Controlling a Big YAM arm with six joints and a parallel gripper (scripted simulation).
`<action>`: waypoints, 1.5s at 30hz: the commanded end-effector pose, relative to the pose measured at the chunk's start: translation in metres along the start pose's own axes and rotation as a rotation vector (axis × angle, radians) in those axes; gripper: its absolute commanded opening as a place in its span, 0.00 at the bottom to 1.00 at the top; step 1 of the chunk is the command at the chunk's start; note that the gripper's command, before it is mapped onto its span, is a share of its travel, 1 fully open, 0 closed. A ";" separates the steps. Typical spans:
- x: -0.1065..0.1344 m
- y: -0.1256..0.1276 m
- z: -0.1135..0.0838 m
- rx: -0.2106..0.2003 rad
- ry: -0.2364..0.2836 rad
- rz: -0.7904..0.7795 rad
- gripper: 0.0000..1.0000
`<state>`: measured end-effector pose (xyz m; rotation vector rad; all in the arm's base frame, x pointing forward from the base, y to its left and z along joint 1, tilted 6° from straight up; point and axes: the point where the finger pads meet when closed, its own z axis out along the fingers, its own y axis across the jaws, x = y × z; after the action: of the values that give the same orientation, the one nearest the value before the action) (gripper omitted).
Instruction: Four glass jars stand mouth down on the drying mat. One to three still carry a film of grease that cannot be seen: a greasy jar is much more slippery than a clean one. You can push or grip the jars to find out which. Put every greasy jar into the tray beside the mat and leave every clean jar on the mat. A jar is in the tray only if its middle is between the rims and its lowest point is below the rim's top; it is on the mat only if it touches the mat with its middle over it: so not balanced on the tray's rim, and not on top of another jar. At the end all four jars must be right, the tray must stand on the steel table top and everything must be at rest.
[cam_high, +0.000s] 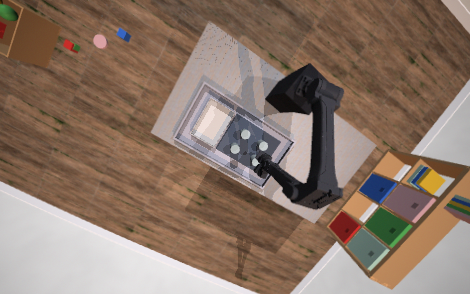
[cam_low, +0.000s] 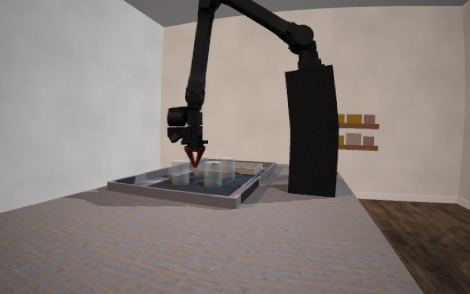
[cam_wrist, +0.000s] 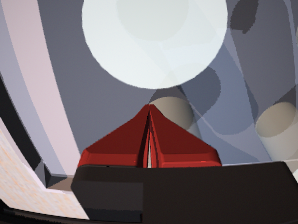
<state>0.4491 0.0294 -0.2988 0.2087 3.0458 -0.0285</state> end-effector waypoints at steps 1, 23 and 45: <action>-0.012 -0.001 -0.005 0.000 -0.020 0.012 0.00; -0.015 -0.001 -0.005 0.000 -0.020 0.012 0.00; -0.018 -0.001 -0.005 0.000 -0.020 0.012 0.00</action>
<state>0.4554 0.0289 -0.2977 0.2120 3.0406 -0.0275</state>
